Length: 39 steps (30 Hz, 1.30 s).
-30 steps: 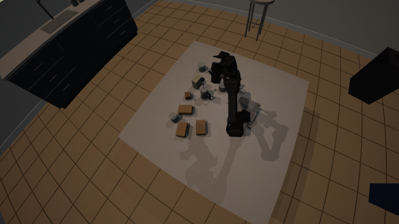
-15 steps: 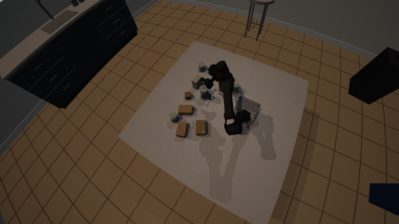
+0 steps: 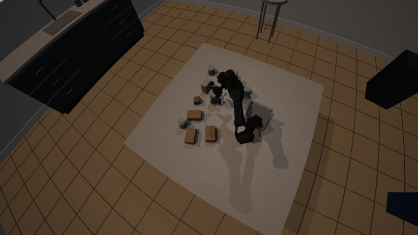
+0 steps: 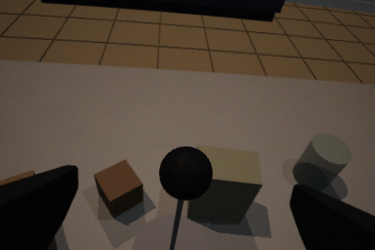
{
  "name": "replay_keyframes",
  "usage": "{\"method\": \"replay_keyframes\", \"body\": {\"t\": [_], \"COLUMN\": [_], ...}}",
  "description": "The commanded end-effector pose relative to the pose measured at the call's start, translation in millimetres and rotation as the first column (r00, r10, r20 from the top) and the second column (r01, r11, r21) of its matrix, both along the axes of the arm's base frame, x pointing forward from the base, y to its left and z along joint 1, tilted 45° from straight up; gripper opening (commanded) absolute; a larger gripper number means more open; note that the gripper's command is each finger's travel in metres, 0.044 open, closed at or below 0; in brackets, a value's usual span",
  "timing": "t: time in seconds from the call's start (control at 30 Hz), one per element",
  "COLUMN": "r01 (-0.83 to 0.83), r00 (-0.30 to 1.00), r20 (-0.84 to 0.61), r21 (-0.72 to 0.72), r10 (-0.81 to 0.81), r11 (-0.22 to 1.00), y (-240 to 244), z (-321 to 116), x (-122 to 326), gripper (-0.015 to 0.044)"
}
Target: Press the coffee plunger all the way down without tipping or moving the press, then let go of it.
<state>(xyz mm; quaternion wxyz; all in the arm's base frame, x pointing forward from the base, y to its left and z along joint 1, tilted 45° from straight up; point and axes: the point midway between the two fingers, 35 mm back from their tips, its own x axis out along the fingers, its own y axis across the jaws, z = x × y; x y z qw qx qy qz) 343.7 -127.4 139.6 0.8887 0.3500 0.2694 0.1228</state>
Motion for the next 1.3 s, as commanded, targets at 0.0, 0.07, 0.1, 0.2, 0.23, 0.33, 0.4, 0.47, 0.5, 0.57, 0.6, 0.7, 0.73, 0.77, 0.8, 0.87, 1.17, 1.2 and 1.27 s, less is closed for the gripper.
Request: {"method": "replay_keyframes", "body": {"t": [0.0, 0.07, 0.1, 0.2, 0.23, 0.33, 0.4, 0.47, 0.5, 0.57, 0.6, 0.7, 0.73, 0.77, 0.8, 0.87, 1.17, 1.2, 1.27], "r01": [0.0, 0.0, 0.0, 0.0, 0.0, 0.0, 0.0, 0.001, 0.001, 0.001, 0.001, 0.001, 0.001, 0.001, 0.001, 0.001, 0.001, 0.001, 0.001], "r00": [1.0, 1.0, 1.0, 1.0, 1.0, 1.0, 1.0, 1.0, 1.0, 1.0, 1.0, 1.0, 1.0, 1.0, 1.0, 1.0, 1.0, 1.0, 1.0], "r20": [-0.012, -0.012, -0.013, -0.012, -0.012, -0.011, -0.011, -0.01, -0.01, -0.009, -0.009, -0.009, -0.009, -0.009, -0.009, -0.009, -0.009, -0.009, -0.009], "r21": [0.009, 0.009, 0.009, 0.009, 0.009, 0.009, 0.01, 0.01, 0.01, 0.011, 0.011, 0.011, 0.011, 0.011, 0.011, 0.011, 0.011, 0.011, 0.011], "r10": [0.0, 0.0, 0.0, 0.0, 0.0, 0.0, 0.0, 0.0, -0.001, -0.001, -0.001, -0.001, -0.001, -0.001, -0.001, -0.001, -0.001, -0.001, -0.001], "r11": [1.0, 1.0, 1.0, 1.0, 1.0, 1.0, 1.0, 1.0, 1.0, 1.0, 1.0, 1.0, 1.0, 1.0, 1.0, 1.0, 1.0, 1.0, 1.0], "y": [4.8, 6.1, 6.8, 8.8, 9.5, 11.6, 13.1, 14.7, 15.5, 16.9, 17.3, 17.5, 17.5, 17.5, 17.5, 17.5, 17.5, 17.5, 17.5], "z": [-6.4, -7.8, -8.5, -10.5, -11.1, -13.0, -14.3, -15.5, -16.2, -17.3, -17.6, -17.7, -17.7, -17.7, -17.7, -17.7, -17.7, -17.7, -17.7], "x": [4.4, 7.1, 8.4, 12.5, 13.9, 17.9, 20.6, 23.2, 24.6, 27.0, 27.6, 27.8, 27.8, 27.8, 27.8, 27.8, 27.8, 27.8, 27.8], "gripper": [0.044, 0.044, 0.044, 0.044, 0.044, 0.044, 0.044, 0.044, 0.044, 0.044, 0.044, 0.0387, 0.0361, 0.0335, 0.0309, 0.0256, 0.0115, 0.0115, 0.0115]}}
